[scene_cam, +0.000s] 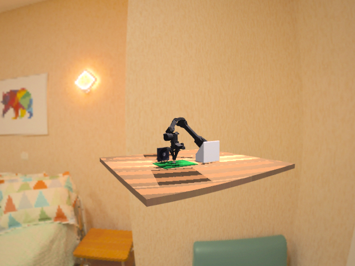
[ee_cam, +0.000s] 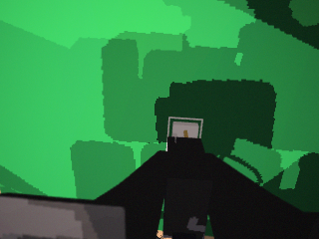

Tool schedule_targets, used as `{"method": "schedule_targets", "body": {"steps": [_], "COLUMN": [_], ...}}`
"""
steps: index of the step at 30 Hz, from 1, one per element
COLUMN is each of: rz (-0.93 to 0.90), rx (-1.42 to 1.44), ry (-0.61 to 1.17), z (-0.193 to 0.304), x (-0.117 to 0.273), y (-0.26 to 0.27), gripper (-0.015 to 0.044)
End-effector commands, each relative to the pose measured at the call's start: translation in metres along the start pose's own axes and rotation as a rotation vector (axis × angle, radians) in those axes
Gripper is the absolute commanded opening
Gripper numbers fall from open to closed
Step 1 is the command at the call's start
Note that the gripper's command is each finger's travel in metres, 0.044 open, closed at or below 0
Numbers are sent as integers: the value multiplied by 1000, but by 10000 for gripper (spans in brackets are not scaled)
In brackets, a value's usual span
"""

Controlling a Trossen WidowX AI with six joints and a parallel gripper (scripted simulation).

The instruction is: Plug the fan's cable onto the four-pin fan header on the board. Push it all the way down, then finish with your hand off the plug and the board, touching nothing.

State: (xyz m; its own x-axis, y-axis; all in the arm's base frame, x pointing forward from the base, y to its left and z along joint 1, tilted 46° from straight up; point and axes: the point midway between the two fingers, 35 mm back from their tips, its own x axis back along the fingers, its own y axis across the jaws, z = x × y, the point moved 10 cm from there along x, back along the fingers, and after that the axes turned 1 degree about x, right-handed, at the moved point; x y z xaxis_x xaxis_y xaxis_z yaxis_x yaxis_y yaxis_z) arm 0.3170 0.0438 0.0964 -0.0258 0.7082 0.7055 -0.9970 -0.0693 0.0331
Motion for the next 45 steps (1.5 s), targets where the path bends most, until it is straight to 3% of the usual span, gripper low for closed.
{"method": "schedule_targets", "body": {"steps": [1,45], "rz": [2,2], "rx": [-4,-26], "ry": [2,2], "z": [1,1], "x": [2,-2], "y": [0,-5], "gripper": [0,0]}}
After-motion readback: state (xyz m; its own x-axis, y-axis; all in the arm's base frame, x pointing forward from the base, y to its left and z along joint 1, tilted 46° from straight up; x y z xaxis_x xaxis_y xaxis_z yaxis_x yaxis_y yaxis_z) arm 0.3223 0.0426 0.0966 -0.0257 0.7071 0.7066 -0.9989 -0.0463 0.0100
